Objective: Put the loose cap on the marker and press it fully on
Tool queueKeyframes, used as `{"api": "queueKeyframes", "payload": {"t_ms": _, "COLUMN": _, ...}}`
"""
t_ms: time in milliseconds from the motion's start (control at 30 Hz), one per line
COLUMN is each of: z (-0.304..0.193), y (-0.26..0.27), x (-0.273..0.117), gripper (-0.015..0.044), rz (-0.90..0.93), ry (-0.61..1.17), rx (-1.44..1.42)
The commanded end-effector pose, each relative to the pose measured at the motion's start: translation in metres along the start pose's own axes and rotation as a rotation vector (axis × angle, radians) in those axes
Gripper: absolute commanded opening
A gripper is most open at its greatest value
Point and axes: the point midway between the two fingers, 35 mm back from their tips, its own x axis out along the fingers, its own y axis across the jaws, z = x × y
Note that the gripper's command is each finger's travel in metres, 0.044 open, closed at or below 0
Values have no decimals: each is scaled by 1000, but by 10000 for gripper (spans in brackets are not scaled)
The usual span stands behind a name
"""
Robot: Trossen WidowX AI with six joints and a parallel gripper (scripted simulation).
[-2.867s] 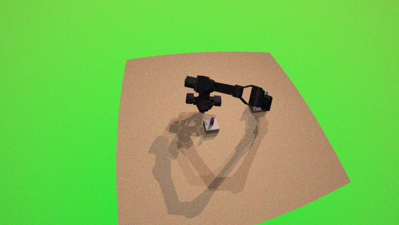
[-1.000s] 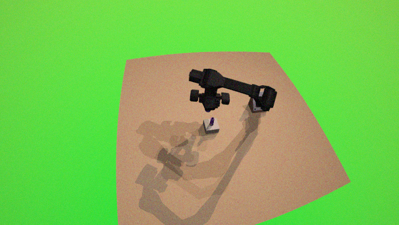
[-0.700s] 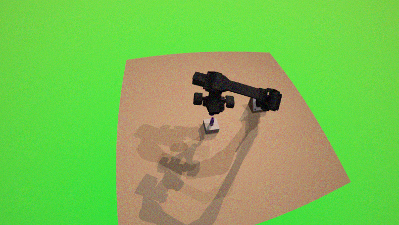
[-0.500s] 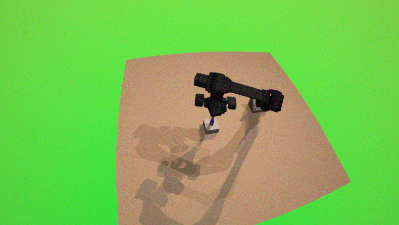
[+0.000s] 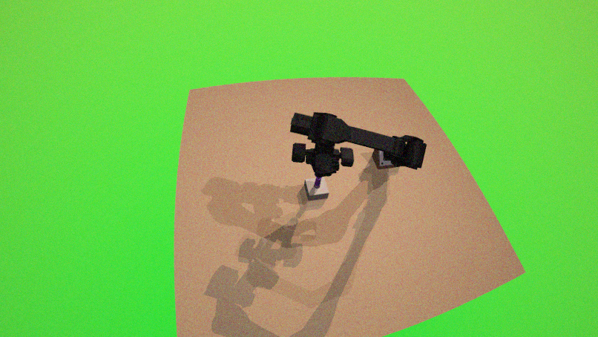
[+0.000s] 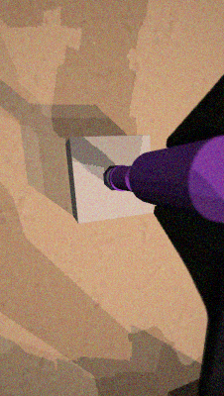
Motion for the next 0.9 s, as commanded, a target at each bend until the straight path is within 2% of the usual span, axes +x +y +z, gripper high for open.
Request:
{"api": "queueKeyframes", "payload": {"t_ms": 0, "z": 0, "y": 0, "x": 7, "gripper": 0, "rz": 1, "ry": -4, "rx": 7}}
{"api": "queueKeyframes", "payload": {"t_ms": 867, "z": 1, "y": 1, "x": 49, "gripper": 0, "rz": 1, "ry": -6, "rx": 6}}
